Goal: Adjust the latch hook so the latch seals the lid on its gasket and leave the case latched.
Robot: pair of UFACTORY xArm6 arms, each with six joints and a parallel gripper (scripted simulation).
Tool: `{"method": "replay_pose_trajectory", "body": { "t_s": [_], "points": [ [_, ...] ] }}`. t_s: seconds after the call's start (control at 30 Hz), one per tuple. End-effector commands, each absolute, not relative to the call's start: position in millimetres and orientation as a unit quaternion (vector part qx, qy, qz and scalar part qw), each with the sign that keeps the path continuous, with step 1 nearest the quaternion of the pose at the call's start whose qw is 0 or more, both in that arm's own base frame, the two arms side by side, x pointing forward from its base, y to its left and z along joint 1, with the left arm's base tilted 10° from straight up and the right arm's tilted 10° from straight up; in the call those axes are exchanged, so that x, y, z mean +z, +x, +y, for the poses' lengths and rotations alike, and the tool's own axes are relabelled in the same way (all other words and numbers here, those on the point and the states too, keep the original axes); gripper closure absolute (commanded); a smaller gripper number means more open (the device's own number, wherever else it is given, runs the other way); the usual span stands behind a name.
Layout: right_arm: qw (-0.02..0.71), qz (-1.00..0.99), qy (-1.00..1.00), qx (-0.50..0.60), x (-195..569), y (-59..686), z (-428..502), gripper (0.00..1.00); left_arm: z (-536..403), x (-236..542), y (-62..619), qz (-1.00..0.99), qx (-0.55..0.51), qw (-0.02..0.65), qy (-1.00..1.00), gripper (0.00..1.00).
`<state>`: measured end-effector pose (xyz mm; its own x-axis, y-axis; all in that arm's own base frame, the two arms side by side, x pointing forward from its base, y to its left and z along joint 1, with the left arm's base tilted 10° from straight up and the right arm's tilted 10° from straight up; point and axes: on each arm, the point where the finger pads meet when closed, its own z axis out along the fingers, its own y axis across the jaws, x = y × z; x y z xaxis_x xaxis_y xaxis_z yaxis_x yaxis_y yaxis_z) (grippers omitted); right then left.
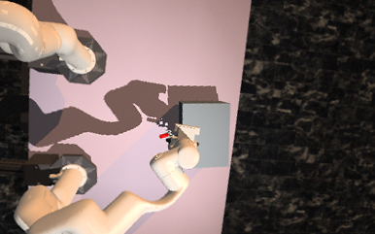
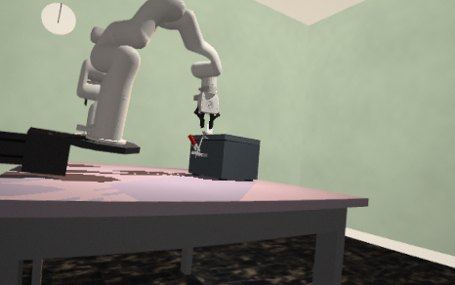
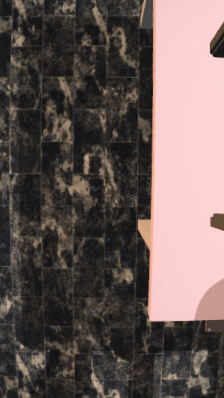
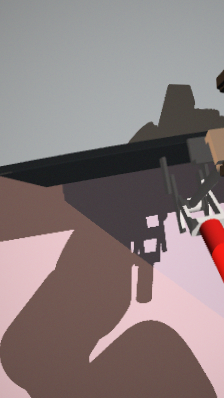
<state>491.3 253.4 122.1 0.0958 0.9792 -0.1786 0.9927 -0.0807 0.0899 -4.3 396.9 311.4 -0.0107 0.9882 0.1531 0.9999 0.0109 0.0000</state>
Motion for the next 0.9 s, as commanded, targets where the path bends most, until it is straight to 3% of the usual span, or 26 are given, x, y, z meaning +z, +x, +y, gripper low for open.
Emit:
{"method": "replay_pose_trajectory", "body": {
  "t_s": [0.0, 0.87],
  "points": [
    [0.081, 0.767, 0.635, -0.044, 124.3, 492.2, 254.2, 0.59, 397.7, 313.2, -4.4, -0.709, -0.056, 0.056, -0.701, 0.0],
    [0.03, 0.996, 0.011, -0.081, 124.3, 491.6, 253.8, 0.59, 397.7, 313.2, -4.4, -0.709, -0.056, 0.056, -0.701, 0.0]
  ]
}}
